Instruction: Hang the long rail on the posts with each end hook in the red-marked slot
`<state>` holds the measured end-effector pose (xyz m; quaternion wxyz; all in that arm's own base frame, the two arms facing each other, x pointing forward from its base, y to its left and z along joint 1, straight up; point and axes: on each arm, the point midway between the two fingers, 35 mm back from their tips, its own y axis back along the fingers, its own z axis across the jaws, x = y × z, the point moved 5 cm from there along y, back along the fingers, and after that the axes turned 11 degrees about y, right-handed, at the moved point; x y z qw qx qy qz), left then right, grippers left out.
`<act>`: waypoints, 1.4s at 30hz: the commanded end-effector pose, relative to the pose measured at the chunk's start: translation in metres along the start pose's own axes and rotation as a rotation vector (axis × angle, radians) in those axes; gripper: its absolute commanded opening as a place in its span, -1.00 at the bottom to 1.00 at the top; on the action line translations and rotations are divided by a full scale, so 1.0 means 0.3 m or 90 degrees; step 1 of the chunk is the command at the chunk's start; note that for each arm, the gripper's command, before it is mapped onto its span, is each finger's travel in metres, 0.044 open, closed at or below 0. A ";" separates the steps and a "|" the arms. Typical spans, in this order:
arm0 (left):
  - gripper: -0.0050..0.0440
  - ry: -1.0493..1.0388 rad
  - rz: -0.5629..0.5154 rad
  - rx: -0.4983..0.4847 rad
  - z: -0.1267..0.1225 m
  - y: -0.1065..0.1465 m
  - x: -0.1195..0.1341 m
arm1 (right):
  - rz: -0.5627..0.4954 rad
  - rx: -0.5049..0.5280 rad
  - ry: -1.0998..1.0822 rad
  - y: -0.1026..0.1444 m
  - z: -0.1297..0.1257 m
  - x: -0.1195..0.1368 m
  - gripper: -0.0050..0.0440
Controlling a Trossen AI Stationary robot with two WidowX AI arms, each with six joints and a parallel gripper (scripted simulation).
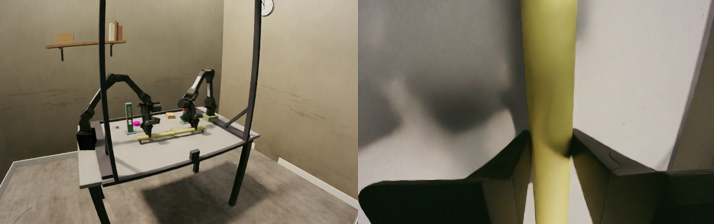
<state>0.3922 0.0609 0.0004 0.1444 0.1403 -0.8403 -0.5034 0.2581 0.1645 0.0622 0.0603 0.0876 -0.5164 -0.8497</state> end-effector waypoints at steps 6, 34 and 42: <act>-1.00 0.001 -0.034 0.013 -0.099 0.118 0.005 | -0.004 -0.013 0.020 0.112 0.039 -0.009 -1.00; -1.00 0.017 -0.045 0.014 -0.122 0.141 0.013 | 0.007 -0.012 0.036 0.152 0.049 -0.014 -1.00; -1.00 0.022 -0.063 -0.079 -0.164 0.138 0.022 | 0.022 0.081 0.036 0.151 0.088 -0.021 -1.00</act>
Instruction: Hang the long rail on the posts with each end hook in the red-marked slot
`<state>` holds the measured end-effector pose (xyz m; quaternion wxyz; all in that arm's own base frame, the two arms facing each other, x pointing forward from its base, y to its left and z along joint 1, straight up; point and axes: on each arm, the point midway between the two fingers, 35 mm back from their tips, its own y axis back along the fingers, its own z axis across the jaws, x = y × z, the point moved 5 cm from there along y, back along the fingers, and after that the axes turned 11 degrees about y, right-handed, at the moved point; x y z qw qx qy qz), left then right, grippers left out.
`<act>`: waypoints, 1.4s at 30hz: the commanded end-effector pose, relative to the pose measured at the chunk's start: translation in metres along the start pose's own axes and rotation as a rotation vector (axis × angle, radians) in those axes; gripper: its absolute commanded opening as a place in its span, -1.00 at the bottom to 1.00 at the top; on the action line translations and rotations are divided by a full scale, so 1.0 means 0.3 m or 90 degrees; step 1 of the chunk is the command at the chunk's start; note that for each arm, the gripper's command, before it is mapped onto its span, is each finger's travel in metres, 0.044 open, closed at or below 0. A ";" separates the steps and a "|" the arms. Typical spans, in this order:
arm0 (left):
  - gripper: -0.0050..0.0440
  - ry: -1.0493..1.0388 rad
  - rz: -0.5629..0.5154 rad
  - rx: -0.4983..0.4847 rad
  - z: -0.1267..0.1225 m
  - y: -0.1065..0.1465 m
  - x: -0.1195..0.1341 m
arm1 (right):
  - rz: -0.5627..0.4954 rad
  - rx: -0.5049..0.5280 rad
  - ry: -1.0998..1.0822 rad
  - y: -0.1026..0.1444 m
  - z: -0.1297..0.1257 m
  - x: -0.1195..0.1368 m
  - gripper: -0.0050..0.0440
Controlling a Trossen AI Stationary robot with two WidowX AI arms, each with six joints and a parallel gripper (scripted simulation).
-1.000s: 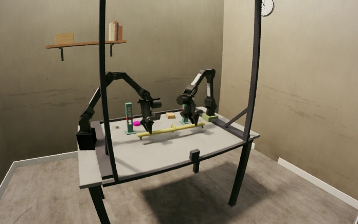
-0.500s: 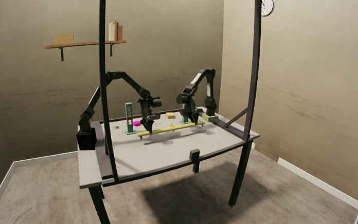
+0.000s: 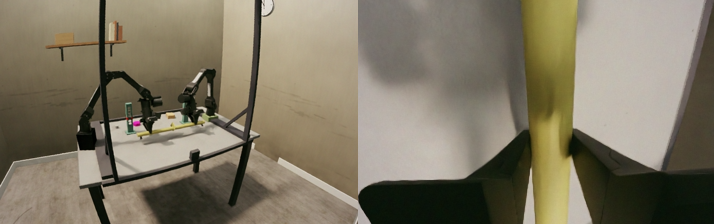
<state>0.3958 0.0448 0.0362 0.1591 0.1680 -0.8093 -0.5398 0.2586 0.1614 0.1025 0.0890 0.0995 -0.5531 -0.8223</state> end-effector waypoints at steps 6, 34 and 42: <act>-1.00 -0.008 -0.042 -0.076 -0.082 0.060 0.006 | 0.003 0.081 0.003 0.030 0.056 -0.015 -1.00; -1.00 0.001 -0.089 -0.303 -0.178 0.029 0.030 | 0.045 0.300 0.000 0.006 0.143 -0.034 -1.00; -1.00 0.001 -0.093 -0.321 -0.185 0.025 0.032 | 0.049 0.324 0.000 0.001 0.152 -0.036 -1.00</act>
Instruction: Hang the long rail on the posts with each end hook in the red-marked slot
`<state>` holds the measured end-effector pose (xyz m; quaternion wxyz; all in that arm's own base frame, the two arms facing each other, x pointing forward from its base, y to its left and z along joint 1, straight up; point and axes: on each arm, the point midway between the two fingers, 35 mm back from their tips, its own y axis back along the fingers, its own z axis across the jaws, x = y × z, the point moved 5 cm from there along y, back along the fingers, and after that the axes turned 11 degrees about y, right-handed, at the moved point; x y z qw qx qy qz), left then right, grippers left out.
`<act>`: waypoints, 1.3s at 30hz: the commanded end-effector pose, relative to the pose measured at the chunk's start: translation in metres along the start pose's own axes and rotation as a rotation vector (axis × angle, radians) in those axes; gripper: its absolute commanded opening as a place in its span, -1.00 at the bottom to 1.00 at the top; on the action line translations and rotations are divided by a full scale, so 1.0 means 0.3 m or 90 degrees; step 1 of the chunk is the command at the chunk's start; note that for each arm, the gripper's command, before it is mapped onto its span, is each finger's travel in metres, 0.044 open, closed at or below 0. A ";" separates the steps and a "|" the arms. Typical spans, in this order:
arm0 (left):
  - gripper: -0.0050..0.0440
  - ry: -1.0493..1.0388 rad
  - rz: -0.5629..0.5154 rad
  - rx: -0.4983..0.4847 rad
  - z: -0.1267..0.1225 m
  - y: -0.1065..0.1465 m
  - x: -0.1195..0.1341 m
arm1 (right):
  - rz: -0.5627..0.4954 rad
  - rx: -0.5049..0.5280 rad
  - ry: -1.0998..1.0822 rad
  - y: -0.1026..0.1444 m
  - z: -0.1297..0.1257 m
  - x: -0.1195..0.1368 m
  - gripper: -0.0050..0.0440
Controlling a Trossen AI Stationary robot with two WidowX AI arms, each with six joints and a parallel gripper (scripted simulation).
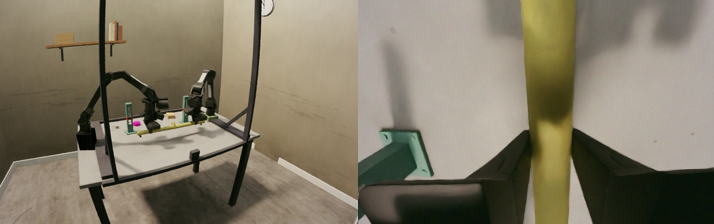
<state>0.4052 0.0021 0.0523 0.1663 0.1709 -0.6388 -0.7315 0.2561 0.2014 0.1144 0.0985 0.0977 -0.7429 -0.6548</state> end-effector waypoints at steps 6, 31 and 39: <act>-1.00 0.003 -0.021 -0.016 -0.023 0.042 -0.010 | -0.001 0.023 -0.006 0.021 0.014 -0.007 -1.00; -1.00 0.003 -0.023 -0.020 -0.038 -0.074 -0.011 | 0.001 0.027 -0.006 -0.101 0.031 -0.009 -1.00; -1.00 0.003 -0.028 -0.031 -0.051 -0.139 -0.009 | 0.006 0.040 -0.007 -0.155 0.043 -0.012 -1.00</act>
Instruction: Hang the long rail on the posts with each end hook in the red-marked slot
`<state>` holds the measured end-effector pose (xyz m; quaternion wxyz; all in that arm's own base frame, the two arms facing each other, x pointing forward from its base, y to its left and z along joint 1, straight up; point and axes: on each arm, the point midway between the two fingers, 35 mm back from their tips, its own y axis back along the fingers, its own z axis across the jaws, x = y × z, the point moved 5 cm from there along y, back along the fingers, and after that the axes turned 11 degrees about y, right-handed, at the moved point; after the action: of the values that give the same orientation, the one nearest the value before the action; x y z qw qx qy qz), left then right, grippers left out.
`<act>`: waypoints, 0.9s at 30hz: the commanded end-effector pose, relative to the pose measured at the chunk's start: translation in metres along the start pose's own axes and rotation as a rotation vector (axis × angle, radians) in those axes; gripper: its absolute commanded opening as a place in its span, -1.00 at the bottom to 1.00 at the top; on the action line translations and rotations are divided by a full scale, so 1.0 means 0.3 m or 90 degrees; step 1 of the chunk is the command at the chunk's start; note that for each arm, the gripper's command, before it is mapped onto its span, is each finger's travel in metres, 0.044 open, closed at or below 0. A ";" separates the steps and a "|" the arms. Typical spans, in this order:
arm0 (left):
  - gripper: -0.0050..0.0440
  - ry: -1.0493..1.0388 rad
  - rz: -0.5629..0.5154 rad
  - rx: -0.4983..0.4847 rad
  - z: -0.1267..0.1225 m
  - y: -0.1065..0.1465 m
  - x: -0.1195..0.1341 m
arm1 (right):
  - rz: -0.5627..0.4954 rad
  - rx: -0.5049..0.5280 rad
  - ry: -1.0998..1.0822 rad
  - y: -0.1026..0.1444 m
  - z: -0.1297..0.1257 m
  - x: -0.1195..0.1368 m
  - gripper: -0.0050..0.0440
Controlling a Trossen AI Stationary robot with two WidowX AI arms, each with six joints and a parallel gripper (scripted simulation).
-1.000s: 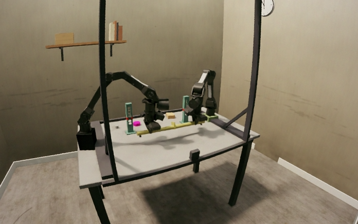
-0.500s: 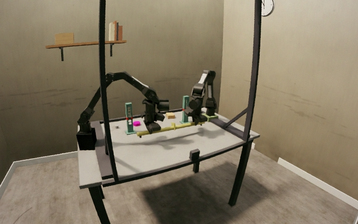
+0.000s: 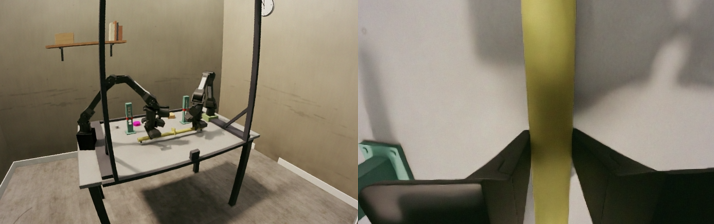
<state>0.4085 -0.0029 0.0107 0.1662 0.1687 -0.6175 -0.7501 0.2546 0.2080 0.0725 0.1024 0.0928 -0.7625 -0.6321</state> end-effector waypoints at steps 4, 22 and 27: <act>-1.00 0.005 -0.021 0.004 -0.015 -0.007 -0.013 | -0.007 0.003 -0.007 -0.019 0.005 -0.008 -1.00; -1.00 0.005 -0.021 0.004 -0.015 -0.007 -0.013 | -0.007 0.003 -0.007 -0.019 0.005 -0.008 -0.11; -1.00 0.005 -0.021 0.004 -0.015 -0.007 -0.013 | -0.007 0.003 -0.007 -0.019 0.005 -0.008 0.38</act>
<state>0.4090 -0.0029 -0.0011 0.1656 0.1693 -0.6151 -0.7521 0.2550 0.2082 0.0640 0.1000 0.0919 -0.7650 -0.6295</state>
